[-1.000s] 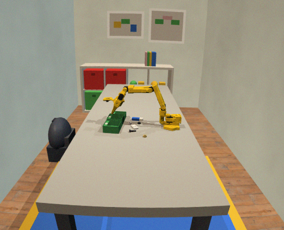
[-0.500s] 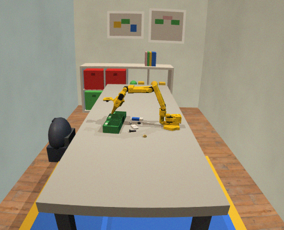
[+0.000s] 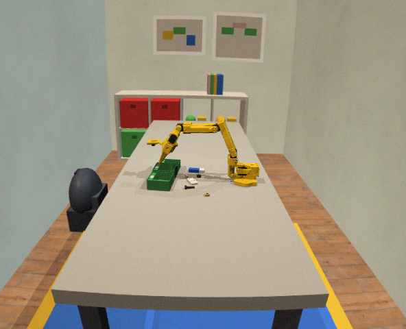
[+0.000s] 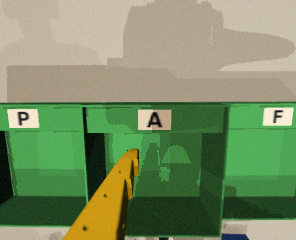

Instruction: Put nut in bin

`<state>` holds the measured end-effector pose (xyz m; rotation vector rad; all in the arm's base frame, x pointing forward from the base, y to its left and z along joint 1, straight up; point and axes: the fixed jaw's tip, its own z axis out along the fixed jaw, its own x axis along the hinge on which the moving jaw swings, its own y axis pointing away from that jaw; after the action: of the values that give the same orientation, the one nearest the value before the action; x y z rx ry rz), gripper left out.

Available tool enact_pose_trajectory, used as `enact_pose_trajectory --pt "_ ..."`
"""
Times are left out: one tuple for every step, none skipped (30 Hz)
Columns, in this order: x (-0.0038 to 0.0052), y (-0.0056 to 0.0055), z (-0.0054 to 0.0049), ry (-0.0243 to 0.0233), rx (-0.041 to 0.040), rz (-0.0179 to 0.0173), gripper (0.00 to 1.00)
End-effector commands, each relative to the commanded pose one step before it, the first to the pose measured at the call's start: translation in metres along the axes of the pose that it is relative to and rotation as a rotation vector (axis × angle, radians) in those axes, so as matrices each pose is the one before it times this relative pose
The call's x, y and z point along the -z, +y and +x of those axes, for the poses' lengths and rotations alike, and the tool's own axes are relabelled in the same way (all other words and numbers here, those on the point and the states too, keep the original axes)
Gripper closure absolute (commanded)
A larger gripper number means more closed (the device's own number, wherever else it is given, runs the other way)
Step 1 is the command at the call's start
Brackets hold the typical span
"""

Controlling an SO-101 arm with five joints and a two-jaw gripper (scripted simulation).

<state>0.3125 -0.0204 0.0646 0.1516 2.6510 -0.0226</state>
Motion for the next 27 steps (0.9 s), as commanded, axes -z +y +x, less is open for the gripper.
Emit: enact_pose_trajectory --pt "0.010302 0.01343 -0.01339 -0.06647 -0.00504 -0.024 0.0" --pt "-0.000501 0.00379 0.0 -0.00125 -0.00451 -0.00631 0.0" --pt "-0.000554 0.00419 0.00007 -0.00126 -0.00504 -0.00702 0.0" --pt "-0.0006 0.00453 0.00016 -0.00123 -0.00543 -0.0076 0.0" --pt "-0.000625 0.00479 0.00025 -0.00117 -0.00573 -0.0081 0.0" --pt "-0.000651 0.00497 0.00036 -0.00101 -0.006 -0.00843 0.0" --pt "-0.000659 0.00507 0.00047 -0.00089 -0.00613 -0.00864 0.0" --pt "0.0 0.0 0.0 0.0 0.0 0.0 0.0" --pt "0.0 0.0 0.0 0.0 0.0 0.0 0.0" --pt "-0.000655 0.00506 0.00057 -0.00072 -0.00612 -0.00868 0.0" --pt "-0.000649 0.00497 0.00066 -0.00053 -0.00606 -0.00857 0.0" --pt "-0.000626 0.00478 0.00073 -0.00034 -0.00583 -0.00832 0.0" --pt "-0.000585 0.00452 0.00078 -0.00018 -0.00554 -0.00786 0.0" --pt "-0.000548 0.00418 0.00079 -0.00006 -0.00515 -0.00734 0.0" --pt "-0.0005 0.00377 0.00078 0.00007 -0.00469 -0.00663 0.0" --pt "-0.000436 0.00332 0.00074 0.00014 -0.0041 -0.00586 0.0" --pt "-0.000374 0.00282 0.00067 0.00018 -0.00354 -0.005 0.0" --pt "-0.00031 0.00231 0.00057 0.00019 -0.00288 -0.00411 0.0" --pt "-0.000238 0.00179 0.00046 0.00016 -0.00225 -0.00322 0.0" --pt "-0.000177 0.0013 0.00035 0.00014 -0.00165 -0.0023 0.0" --pt "-0.000115 0.00085 0.00023 0.00011 -0.00106 -0.00153 0.0" --pt "-0.000061 0.00047 0.00013 0.00006 -0.0006 -0.00083 0.0" --pt "-0.000026 0.00018 0.00005 0.00003 -0.00023 -0.00034 0.0" --pt "-0.000002 0.00003 0.00001 0.0 -0.00003 -0.00006 0.0" --pt "0.0 0.0 0.0 0.0 0.0 0.0 0.0" --pt "0.0 0.0 0.0 0.0 0.0 0.0 0.0" --pt "-0.000246 0.00122 -0.00369 -0.0217 -0.00086 -0.00729 0.0"
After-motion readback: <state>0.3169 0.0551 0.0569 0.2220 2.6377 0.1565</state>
